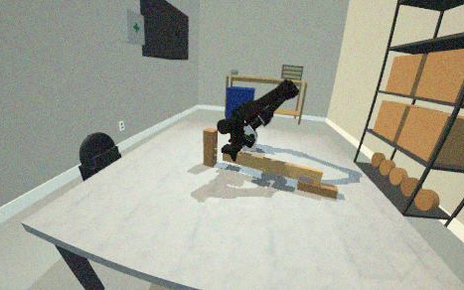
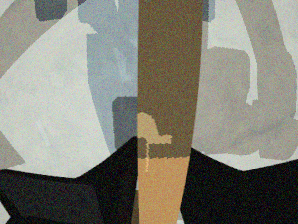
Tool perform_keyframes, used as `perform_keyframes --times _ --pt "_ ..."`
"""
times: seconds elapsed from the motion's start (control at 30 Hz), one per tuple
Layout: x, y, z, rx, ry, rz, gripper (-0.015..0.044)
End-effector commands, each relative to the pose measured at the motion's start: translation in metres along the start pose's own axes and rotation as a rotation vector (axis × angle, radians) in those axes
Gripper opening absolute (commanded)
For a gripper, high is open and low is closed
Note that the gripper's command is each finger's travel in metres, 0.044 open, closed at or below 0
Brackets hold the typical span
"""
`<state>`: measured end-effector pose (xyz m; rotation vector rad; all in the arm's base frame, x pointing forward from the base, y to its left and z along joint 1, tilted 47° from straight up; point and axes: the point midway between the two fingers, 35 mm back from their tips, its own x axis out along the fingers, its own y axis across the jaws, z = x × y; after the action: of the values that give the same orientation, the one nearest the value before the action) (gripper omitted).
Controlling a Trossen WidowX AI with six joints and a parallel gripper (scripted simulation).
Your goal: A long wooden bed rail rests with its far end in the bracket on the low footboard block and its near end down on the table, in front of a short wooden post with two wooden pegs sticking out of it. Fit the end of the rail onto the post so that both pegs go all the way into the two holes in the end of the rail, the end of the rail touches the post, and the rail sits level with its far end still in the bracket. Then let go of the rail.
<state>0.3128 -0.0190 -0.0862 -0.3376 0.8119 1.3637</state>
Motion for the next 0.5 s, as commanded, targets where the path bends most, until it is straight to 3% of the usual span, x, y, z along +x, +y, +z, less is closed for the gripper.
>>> perform_keyframes --times 0.0,0.47 --pt "-0.0046 -0.0030 -0.0032 -0.005 0.001 -0.012 0.0000" --pt "-0.0053 -0.0046 -0.0072 -0.005 0.001 -0.012 0.0000"
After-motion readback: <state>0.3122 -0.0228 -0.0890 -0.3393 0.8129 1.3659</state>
